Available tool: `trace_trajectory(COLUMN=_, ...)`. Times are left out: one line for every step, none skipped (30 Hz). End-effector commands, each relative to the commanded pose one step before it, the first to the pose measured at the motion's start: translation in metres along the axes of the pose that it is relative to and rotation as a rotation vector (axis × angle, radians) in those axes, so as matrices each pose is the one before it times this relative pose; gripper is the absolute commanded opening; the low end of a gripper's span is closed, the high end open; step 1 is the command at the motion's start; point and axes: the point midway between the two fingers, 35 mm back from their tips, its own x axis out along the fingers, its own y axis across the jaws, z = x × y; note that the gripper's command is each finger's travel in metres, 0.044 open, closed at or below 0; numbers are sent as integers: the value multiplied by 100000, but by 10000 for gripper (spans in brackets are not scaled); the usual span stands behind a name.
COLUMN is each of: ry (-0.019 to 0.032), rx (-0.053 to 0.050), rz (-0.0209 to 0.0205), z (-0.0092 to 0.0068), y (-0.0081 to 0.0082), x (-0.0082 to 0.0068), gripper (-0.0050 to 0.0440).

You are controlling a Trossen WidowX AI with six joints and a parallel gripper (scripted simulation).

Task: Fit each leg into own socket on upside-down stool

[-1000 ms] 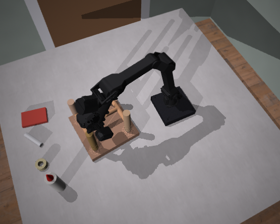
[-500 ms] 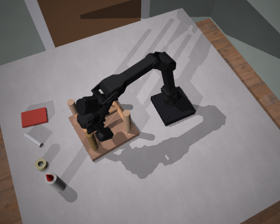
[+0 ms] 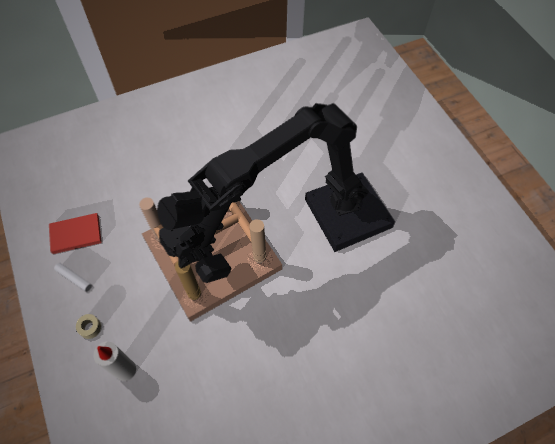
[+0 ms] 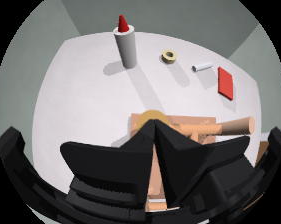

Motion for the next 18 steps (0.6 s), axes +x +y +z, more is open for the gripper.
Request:
trace_trajectory(ry=2217, rx=-470, rz=-483, z=-363, y=-97, x=177, gripper=0)
trace_trajectory(ry=-88, rx=23, rz=9, z=94, y=2, x=-129, gripper=0)
trace_trajectory(ry=-88, rx=23, rz=10, z=94, y=2, x=-129, gripper=0)
trace_trajectory(ry=-89, rx=23, rz=10, z=93, y=2, x=-130, gripper=0)
trace_trajectory(ry=-89, rx=23, rz=10, z=92, y=2, x=-130, gripper=0)
trace_trajectory(ry=-89, rx=23, rz=10, z=92, y=2, x=-130, gripper=0)
trace_trajectory(ry=-89, rx=23, rz=10, z=91, y=2, x=-131, gripper=0)
trace_trajectory(ry=-89, rx=23, rz=10, z=90, y=2, x=-131, gripper=0)
trace_trajectory(ry=-89, rx=23, rz=10, z=90, y=2, x=-132, gripper=0)
trace_trajectory(ry=-89, rx=23, rz=10, z=89, y=2, x=-132, gripper=0)
trace_trajectory(ry=-89, rx=23, rz=10, z=88, y=2, x=-133, gripper=0)
trace_trajectory(ry=-90, rx=23, rz=10, z=88, y=2, x=-133, gripper=0)
trace_trajectory(ry=-90, rx=23, rz=10, z=87, y=2, x=-134, gripper=0)
trace_trajectory(ry=-90, rx=23, rz=10, z=86, y=2, x=-134, gripper=0)
trace_trajectory(ry=-90, rx=23, rz=10, z=86, y=2, x=-135, gripper=0)
trace_trajectory(ry=-90, rx=23, rz=10, z=85, y=2, x=-135, gripper=0)
trace_trajectory(ry=0, rx=0, rz=0, z=0, y=0, x=0, gripper=0)
trace_trajectory(ry=0, rx=0, rz=0, z=0, y=0, x=0, gripper=0)
